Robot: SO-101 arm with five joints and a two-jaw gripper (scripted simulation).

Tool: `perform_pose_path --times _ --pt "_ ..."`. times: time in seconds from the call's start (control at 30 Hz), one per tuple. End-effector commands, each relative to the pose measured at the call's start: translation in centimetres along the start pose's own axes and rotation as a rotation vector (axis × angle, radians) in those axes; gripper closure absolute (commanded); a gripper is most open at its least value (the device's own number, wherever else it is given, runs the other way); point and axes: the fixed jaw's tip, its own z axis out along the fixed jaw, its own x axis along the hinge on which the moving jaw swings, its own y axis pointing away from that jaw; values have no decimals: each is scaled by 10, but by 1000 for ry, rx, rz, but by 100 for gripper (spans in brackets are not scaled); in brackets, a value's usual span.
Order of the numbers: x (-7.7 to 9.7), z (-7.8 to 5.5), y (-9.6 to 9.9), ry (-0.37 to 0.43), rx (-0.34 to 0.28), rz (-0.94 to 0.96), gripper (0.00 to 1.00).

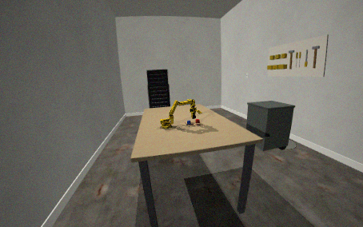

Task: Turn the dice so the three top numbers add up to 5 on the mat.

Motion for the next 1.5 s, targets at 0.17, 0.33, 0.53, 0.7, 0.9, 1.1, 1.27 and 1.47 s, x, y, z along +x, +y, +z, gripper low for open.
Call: perform_pose_path --times 0.17,0.33,0.53,0.7,0.9,1.1,1.27,1.47 --pt "-4 -6 1 -21 -22 3 100" --pt "-4 -5 1 -17 -18 3 100" --pt "-3 -4 0 -13 -14 3 100" --pt "-3 0 0 -10 -11 3 100" --pt "-3 1 0 -10 -11 3 100" --pt "-3 2 0 -10 -11 3 100" --pt "-3 6 0 -10 -11 3 100" --pt "-3 7 0 -10 -11 3 100"
